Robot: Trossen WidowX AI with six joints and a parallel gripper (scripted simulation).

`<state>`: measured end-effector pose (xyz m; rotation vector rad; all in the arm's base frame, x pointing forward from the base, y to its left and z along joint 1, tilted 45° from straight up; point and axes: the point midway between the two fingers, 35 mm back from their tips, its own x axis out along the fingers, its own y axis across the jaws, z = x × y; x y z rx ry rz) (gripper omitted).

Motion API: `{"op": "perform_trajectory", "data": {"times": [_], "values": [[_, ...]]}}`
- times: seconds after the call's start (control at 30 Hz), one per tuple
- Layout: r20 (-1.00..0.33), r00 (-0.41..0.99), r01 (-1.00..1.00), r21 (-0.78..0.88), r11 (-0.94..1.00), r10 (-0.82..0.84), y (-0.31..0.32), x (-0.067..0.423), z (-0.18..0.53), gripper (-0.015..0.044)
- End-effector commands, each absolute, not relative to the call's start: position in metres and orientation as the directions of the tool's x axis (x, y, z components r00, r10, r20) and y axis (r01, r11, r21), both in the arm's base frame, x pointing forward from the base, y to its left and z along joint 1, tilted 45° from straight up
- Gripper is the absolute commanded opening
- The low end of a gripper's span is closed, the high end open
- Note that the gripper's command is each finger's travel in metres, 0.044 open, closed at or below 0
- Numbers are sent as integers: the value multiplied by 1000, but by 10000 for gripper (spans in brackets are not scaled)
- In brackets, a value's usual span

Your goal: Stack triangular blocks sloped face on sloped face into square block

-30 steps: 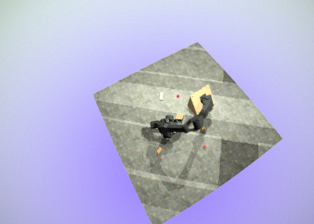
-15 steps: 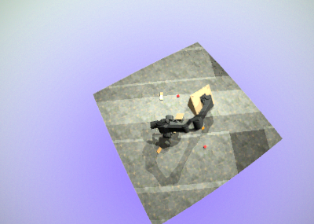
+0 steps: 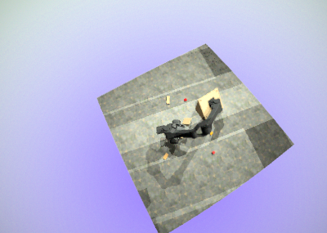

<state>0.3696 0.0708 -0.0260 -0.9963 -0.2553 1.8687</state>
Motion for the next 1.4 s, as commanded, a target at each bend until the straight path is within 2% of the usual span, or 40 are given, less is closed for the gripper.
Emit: {"op": "perform_trajectory", "data": {"times": [0.0,0.43,0.83,1.37], "values": [[-528,-195,-654,-558,-511,826,69,370,-25,0],[-563,-159,-656,-554,-512,811,70,368,-23,0],[-737,96,-660,-550,-512,669,70,354,-7,0],[-835,392,-663,-548,-510,386,79,333,9,0]]}}
